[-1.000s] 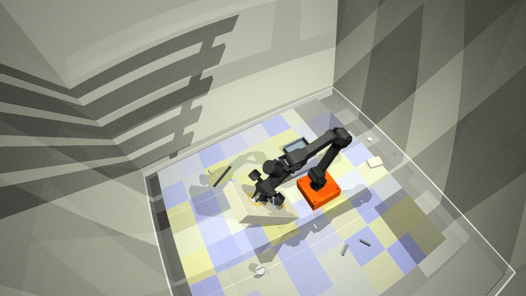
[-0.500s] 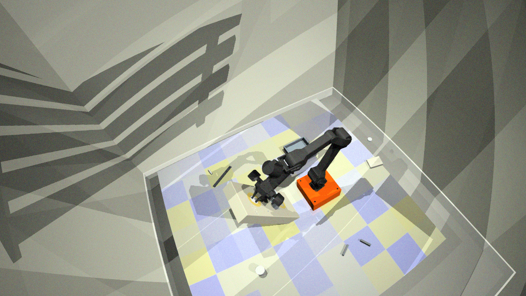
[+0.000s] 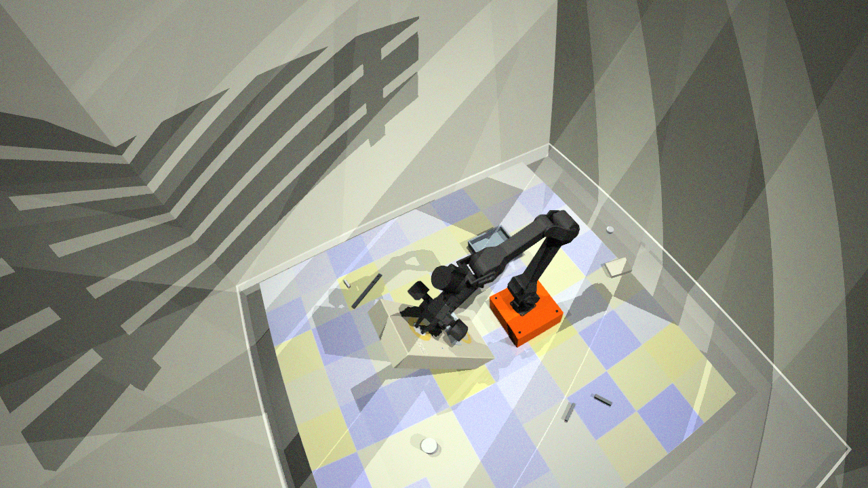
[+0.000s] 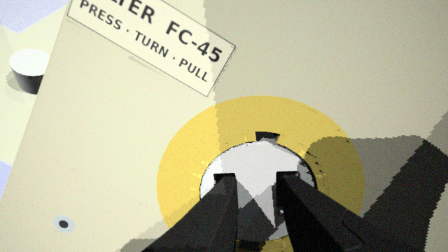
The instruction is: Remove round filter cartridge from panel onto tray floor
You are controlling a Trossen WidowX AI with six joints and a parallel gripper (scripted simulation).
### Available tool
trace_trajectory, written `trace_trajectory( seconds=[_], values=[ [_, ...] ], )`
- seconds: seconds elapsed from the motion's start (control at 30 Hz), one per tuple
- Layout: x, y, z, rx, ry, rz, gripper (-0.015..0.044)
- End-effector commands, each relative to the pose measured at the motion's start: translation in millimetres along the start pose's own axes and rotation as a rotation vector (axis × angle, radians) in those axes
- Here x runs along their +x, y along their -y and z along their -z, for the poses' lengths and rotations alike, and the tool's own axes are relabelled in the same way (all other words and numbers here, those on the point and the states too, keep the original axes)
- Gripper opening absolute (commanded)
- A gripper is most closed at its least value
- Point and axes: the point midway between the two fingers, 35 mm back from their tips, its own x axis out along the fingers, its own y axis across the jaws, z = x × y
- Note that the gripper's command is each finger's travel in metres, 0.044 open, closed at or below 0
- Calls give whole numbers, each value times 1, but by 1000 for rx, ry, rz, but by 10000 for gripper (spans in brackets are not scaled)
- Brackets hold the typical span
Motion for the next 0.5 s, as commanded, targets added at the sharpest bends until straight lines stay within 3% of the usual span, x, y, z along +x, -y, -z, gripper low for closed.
trace_trajectory(
  seconds=[0.0,0.47],
  values=[
    [4,-1,2,-3,-9,-1,89],
    [9,-1,2,-3,-8,-1,89]
  ],
)
